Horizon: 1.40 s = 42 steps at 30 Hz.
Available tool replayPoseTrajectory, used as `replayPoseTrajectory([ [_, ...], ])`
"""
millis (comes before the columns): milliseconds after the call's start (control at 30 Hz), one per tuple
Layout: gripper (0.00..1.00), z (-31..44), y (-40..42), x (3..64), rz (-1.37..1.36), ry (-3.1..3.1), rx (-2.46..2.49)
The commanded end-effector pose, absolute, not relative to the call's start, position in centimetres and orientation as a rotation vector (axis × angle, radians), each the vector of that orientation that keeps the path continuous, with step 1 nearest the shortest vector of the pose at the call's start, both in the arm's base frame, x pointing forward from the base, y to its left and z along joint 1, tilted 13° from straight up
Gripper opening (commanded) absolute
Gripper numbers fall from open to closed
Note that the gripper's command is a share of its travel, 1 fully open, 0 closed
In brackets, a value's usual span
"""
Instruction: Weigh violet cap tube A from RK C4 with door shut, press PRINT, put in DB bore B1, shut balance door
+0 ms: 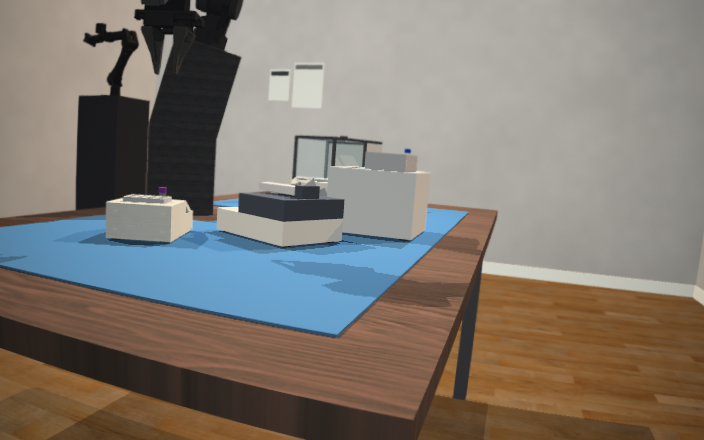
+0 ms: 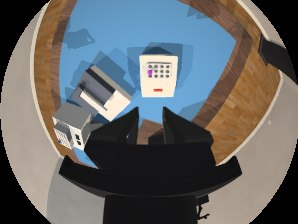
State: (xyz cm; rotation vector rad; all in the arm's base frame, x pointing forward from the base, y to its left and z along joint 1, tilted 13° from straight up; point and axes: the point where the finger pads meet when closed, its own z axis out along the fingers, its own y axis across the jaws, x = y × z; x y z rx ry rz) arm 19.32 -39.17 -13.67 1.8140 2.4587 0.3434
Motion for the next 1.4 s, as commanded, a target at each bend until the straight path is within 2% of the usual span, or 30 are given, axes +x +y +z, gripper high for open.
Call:
replayPoseTrajectory([
  [0,0.3,-13.1,-40.3,19.7,0.32,2.451,1.794],
  [400,0.3,-12.0,-34.8,20.4,0.313,2.479,1.734],
  [1367,0.3,-9.1,-12.5,21.6,0.312,2.63,1.46],
])
